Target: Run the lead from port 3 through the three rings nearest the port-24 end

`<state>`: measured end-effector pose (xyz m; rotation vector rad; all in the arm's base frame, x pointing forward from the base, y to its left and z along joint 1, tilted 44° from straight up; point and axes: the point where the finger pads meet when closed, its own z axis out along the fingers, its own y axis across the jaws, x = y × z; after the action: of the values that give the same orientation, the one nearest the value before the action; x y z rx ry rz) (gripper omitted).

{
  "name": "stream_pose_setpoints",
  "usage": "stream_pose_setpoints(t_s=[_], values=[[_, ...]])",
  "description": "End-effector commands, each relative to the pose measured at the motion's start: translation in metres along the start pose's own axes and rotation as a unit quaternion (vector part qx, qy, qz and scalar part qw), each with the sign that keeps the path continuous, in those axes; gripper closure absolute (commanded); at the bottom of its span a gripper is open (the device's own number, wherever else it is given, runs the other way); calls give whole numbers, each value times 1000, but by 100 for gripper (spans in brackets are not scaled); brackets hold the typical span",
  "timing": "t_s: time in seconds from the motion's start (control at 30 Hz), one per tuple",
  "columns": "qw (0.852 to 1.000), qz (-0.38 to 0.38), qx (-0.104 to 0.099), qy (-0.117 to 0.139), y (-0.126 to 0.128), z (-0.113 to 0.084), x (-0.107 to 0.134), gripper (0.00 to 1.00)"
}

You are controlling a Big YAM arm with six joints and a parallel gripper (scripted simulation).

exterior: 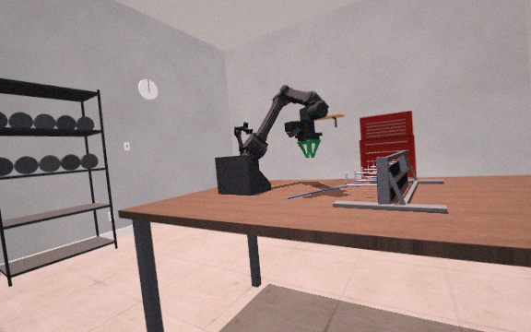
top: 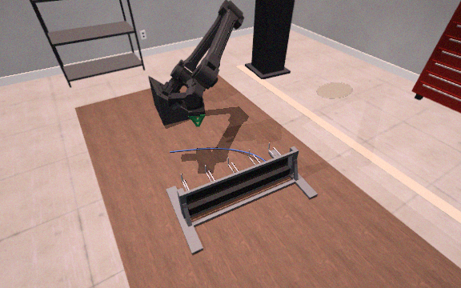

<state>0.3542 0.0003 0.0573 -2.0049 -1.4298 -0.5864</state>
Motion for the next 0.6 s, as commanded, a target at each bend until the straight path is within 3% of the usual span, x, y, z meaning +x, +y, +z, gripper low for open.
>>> stream_pose_setpoints(t_s=[0.0,0.3,0.33,0.37,0.57], values=[[1000,-6,-5,-5,2,2,3,68],[1000,-1,1,-2,2,17,1,68],[1000,3,-8,0,7,13,-2,68],[1000,-1,1,-2,2,22,1,68],[1000,0,1,-2,1,42,1,68]])
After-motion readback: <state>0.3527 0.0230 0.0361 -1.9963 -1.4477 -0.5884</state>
